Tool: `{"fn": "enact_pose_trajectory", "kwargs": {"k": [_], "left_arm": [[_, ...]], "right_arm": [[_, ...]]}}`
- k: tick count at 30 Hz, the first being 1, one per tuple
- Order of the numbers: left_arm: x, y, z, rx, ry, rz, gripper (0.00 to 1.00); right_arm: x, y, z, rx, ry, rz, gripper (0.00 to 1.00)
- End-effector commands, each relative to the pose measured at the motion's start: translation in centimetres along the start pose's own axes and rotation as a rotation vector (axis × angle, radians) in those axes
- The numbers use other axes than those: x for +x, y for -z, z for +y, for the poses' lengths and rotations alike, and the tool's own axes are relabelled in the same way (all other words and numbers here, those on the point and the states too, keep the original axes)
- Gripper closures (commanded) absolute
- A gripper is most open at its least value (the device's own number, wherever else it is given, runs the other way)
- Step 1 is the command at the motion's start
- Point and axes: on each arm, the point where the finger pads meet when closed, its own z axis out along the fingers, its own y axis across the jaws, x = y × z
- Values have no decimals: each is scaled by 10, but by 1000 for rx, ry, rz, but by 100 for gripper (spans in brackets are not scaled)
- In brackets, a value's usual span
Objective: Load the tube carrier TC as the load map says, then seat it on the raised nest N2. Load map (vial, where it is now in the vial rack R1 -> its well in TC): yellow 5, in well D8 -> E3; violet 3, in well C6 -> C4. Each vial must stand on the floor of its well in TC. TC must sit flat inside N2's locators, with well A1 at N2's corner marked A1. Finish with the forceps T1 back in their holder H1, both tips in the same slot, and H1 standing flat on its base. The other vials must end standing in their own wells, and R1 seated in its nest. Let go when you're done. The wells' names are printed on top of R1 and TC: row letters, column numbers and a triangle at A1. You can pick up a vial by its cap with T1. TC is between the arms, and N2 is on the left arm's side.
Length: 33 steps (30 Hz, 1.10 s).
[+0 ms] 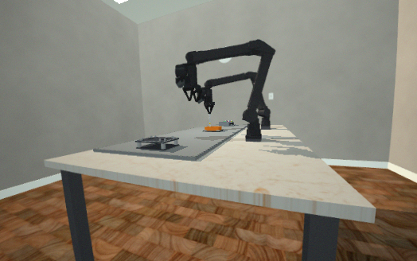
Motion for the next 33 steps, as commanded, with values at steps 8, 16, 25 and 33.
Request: {"fn": "enact_pose_trajectory", "kwargs": {"k": [8, 16, 25, 33], "left_arm": [[-9, 14, 2, -10, -1, -36, 0], [-9, 14, 2, -10, -1, -36, 0], [-9, 14, 2, -10, -1, -36, 0], [-9, 14, 2, -10, -1, -36, 0]], "right_arm": [[-9, 1, -2, 1, -14, -22, 91], [-9, 1, -2, 1, -14, -22, 91], [-3, -17, -1, -3, -13, 18, 91], [-5, 5, -2, 1, -14, -25, 91]]}}
